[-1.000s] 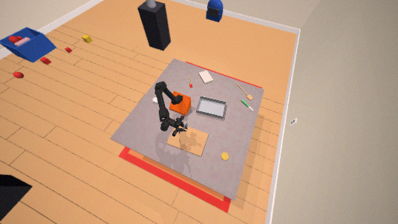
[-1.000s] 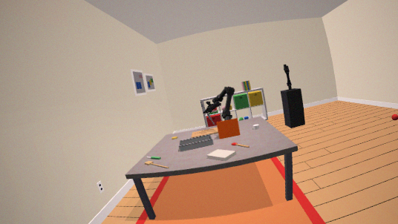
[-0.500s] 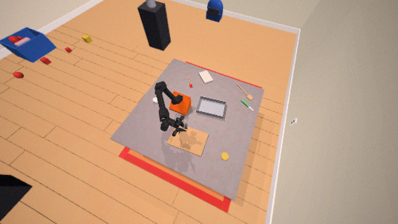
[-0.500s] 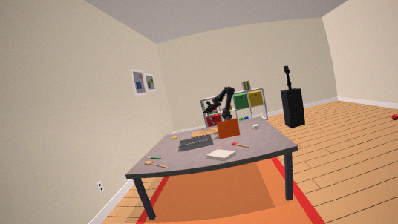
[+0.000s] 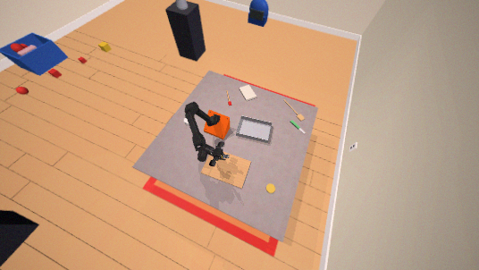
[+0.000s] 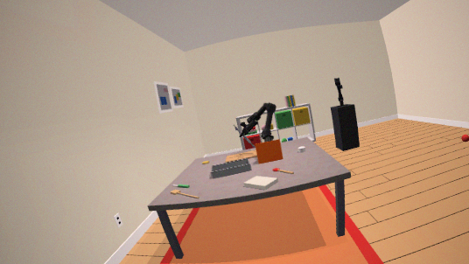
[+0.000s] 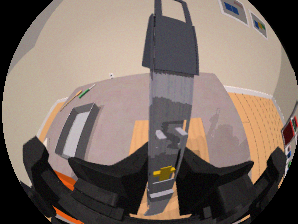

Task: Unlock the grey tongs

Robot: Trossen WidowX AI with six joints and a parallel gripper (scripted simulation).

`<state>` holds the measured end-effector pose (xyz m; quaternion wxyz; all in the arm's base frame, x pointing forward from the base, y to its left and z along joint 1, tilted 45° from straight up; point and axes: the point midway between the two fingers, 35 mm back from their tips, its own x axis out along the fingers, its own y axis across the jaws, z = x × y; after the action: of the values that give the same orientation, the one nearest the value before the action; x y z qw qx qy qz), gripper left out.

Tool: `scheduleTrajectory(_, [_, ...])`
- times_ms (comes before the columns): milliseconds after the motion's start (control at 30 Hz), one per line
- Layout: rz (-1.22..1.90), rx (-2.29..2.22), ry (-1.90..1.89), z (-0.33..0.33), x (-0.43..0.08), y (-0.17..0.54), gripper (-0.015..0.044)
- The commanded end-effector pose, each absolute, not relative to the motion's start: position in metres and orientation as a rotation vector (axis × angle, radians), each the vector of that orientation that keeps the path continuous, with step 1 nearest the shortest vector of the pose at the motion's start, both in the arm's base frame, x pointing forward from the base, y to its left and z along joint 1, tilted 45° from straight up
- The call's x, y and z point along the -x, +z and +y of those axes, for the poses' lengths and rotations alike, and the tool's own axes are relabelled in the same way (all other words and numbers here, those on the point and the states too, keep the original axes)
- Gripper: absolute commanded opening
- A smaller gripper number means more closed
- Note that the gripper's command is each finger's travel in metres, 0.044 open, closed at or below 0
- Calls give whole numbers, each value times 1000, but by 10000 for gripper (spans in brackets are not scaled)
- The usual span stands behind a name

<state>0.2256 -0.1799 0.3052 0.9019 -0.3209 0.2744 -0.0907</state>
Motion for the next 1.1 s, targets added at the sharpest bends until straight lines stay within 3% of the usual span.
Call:
scheduleTrajectory(0, [651,614,-215,-187,-231,300,-150])
scheduleTrajectory(1067, [1414,587,-557,-219,-243,261,-150])
